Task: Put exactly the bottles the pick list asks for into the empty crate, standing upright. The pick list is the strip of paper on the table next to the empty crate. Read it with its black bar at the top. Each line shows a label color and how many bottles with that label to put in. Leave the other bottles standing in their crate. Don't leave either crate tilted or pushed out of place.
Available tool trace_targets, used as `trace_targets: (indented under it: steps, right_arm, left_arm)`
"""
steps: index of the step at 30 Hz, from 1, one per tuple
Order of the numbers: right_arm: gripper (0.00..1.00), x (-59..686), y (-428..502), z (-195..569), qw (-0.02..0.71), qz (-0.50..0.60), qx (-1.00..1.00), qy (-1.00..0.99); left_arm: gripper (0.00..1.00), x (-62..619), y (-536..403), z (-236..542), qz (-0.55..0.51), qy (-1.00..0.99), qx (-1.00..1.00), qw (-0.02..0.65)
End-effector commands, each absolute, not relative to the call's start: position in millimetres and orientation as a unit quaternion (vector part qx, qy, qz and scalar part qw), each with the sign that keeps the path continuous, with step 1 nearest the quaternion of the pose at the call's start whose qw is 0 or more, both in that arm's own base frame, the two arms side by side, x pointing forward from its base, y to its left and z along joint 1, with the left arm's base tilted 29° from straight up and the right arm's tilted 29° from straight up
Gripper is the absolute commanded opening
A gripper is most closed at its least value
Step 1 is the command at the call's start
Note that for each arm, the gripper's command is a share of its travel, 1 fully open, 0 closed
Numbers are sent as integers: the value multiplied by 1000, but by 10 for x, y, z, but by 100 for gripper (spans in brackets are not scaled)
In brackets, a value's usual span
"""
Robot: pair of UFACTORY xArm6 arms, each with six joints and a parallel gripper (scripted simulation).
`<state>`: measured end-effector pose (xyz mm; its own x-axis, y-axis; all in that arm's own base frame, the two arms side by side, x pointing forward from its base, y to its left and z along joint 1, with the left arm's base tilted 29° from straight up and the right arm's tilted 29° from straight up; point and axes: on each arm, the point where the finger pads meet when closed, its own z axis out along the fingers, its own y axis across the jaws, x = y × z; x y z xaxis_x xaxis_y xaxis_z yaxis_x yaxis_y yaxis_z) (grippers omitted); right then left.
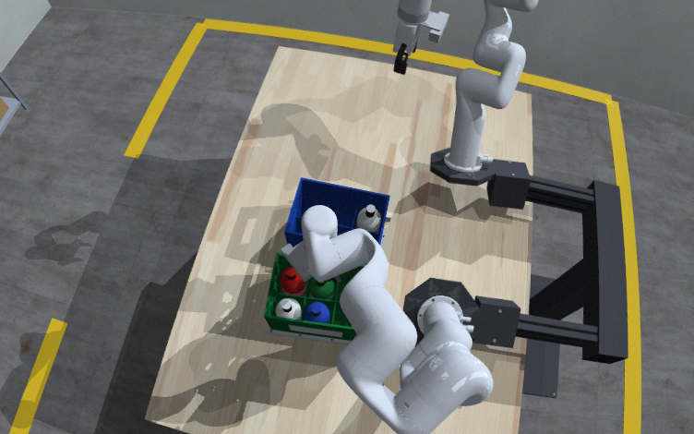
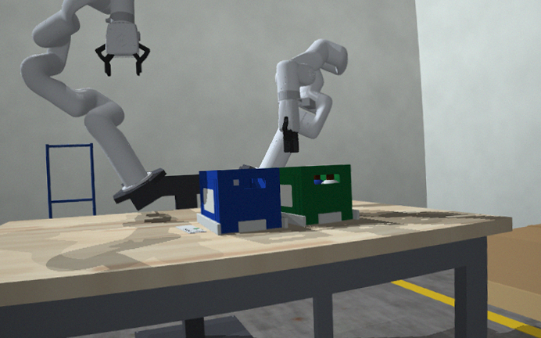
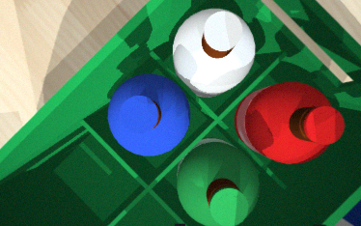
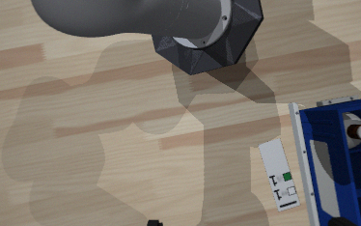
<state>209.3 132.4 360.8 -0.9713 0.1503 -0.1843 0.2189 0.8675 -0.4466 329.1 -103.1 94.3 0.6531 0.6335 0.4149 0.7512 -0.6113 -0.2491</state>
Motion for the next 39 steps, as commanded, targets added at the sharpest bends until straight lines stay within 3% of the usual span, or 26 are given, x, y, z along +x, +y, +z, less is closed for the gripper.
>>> trace_targets:
  steps: [1, 39]
  right_arm:
    - [100, 2095, 1328, 3615, 73, -238, 96, 964]
    - [100, 2095, 1328, 3615, 73, -238, 96, 964]
  left_arm:
    - [65, 3305, -1038, 957, -145, -391, -886, 202]
    - [65, 3347, -835, 583, -145, -391, -886, 202]
